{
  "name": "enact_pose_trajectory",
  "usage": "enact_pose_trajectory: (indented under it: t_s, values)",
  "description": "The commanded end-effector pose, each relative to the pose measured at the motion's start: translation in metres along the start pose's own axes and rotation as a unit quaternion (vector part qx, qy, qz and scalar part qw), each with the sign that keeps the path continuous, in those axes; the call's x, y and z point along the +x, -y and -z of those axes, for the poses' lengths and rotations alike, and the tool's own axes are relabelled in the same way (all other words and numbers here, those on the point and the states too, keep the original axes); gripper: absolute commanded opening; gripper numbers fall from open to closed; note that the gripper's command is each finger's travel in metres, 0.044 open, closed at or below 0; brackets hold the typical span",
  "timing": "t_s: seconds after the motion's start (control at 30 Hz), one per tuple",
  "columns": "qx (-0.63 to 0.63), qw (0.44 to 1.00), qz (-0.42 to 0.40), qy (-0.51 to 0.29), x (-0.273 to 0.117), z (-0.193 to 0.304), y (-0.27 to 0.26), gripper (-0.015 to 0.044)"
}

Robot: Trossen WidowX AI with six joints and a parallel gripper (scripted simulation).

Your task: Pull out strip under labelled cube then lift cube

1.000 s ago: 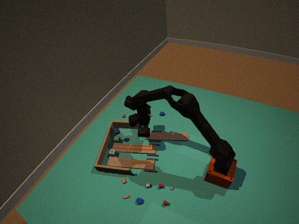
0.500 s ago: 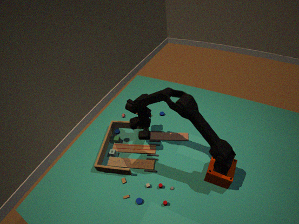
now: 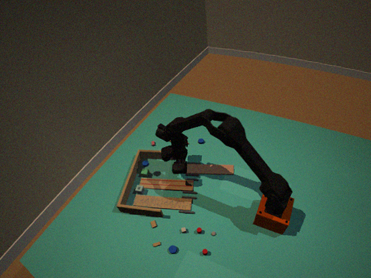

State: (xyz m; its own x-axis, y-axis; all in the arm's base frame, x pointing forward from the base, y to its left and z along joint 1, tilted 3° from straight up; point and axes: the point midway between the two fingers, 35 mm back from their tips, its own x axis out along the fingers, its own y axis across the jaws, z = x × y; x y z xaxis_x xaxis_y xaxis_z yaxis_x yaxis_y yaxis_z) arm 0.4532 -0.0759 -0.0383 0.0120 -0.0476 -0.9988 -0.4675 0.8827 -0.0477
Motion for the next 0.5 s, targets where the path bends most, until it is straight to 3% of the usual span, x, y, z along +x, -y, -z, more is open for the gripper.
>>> enact_pose_trajectory:
  t_s: [0.0,0.13,0.47]
  values:
    - [0.000,1.000,0.000,0.000,0.000,0.000,0.000,0.0098]
    - [0.001,1.000,0.000,0.000,-0.001,0.001,-0.001,0.0000]
    - [0.004,1.000,-0.002,-0.001,-0.021,0.021,-0.016,0.0000]
